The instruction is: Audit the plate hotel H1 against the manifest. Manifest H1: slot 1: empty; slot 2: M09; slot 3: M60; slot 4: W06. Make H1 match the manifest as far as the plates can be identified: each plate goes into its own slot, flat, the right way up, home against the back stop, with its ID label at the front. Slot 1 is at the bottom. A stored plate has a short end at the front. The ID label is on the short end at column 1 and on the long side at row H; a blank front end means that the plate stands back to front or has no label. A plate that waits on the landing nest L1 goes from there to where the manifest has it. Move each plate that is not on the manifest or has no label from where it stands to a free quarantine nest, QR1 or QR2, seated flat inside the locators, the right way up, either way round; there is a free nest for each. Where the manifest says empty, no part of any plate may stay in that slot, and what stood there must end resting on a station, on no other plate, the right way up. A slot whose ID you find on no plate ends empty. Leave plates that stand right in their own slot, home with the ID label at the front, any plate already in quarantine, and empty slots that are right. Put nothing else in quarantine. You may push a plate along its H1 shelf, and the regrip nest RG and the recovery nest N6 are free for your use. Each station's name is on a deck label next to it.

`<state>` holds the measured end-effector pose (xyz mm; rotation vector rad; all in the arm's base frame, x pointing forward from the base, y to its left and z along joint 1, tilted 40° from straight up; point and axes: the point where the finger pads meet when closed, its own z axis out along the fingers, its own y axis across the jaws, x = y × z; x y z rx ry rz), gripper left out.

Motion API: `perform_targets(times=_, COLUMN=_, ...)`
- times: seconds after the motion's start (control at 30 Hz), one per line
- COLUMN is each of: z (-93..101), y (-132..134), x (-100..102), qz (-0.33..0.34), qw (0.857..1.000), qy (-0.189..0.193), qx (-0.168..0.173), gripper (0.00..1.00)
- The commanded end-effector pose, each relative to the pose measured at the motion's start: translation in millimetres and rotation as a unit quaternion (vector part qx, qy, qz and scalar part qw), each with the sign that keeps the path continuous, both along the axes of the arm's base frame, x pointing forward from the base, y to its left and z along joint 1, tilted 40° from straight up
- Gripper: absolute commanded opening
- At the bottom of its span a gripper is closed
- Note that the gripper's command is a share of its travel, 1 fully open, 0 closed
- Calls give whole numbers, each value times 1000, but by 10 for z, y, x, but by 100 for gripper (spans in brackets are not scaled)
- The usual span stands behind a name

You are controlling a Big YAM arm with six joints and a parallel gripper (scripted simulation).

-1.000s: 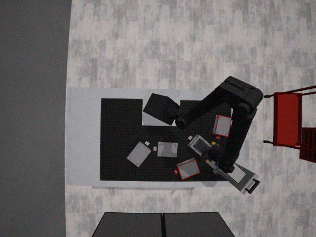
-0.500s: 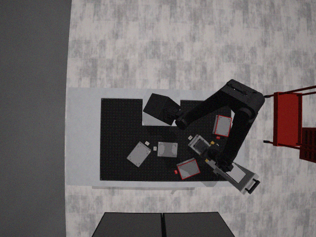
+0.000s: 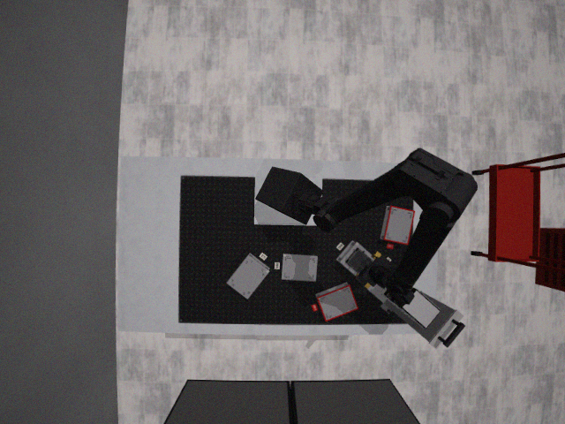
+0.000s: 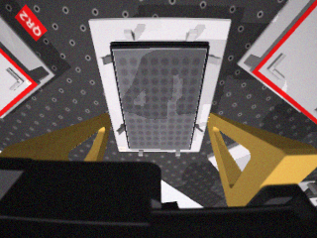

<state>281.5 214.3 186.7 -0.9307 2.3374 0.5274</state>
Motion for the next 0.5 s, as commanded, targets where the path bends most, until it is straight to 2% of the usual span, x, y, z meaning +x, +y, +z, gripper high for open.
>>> perform_targets(times=0.0, z=-46, y=49, x=26, qz=-2, qw=1000, qy=1, qx=3, gripper=100)
perform_targets(times=0.47, z=-172, y=141, x=74, qz=-1, qw=1000, qy=1, qx=3, gripper=100)
